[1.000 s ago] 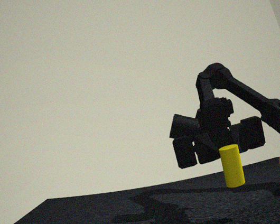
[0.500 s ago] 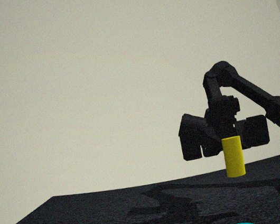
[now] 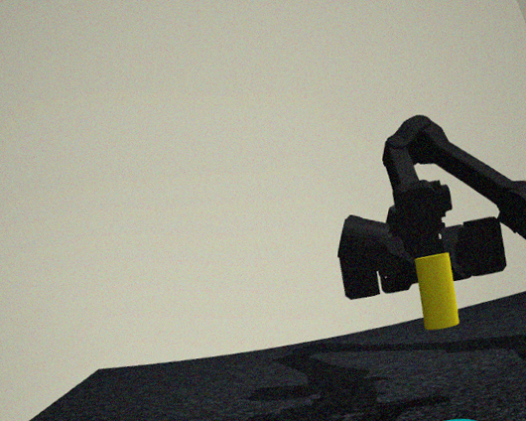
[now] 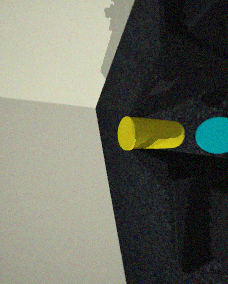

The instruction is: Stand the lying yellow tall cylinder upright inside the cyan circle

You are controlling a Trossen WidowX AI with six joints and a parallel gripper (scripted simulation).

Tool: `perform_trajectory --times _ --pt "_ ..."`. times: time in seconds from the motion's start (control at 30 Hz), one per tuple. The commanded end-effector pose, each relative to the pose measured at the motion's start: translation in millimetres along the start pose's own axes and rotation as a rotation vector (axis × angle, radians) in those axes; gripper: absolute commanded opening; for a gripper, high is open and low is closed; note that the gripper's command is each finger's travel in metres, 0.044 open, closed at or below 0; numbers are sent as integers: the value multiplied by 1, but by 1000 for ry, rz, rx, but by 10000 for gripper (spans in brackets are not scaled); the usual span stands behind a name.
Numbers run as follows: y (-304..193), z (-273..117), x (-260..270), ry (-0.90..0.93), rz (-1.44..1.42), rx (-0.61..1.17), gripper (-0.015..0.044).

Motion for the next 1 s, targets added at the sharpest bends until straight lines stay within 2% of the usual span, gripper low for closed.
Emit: perform_trajectory --times 0.0,0.17,0.97 --pt "1 0 1 3 -7 -7 105" --pt "-2 0 0 3 -7 -6 105" --pt "-93 7 -7 5 -4 0 105"
Point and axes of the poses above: the point midway between the two fingers, 35 mm back from their tips, its own z axis out along the fingers, its own x axis across the jaws, y = z × x, the point moved 2 cm from there along -z, back along the fingers, and after that the axes turned 5 degrees about z, right-handed, at the moved point
